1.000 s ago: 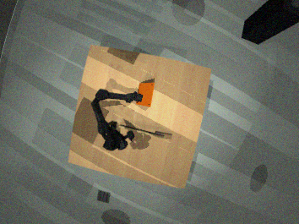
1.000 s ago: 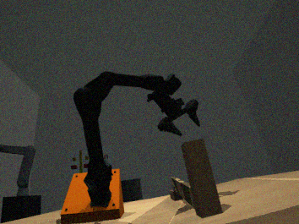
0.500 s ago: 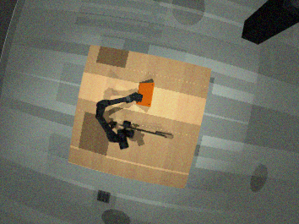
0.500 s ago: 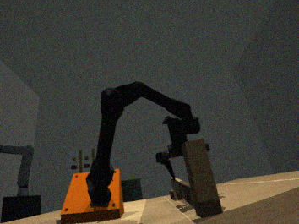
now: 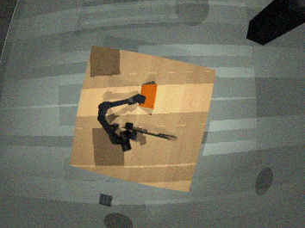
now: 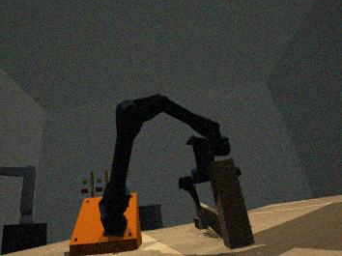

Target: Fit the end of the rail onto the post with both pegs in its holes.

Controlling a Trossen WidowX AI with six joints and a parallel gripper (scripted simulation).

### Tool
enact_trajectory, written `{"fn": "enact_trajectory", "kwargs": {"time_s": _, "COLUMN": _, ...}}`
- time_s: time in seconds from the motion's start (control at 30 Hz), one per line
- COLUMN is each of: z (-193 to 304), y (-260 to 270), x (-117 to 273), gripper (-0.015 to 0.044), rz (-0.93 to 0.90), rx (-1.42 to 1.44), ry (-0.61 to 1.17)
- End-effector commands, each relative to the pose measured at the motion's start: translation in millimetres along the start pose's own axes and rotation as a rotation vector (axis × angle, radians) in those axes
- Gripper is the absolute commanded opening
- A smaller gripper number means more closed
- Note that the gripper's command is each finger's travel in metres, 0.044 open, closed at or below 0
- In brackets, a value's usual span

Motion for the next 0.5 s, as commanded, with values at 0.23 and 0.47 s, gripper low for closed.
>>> {"fn": "enact_trajectory", "kwargs": {"time_s": 0.23, "z": 0.4, "y": -0.4, "x": -19.3, "gripper": 0.0440, "rz": -0.001, "rx": 0.006, "ry": 0.007}}
{"fn": "enact_trajectory", "kwargs": {"time_s": 0.47, "z": 0.6, "y": -0.3, "x": -30.5, "gripper": 0.0440, "rz": -0.001, "rx": 0.006, "ry": 0.007}}
Point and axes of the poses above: the point midway between the two fingers, 35 mm back from their tips, its own x axis back along the fingers, its own y axis across the jaws, z = x × y, the point moved 8 cm from there along x, back along the fingers, and after that the axes turned 13 degrees about -x, right-handed, at the moved point
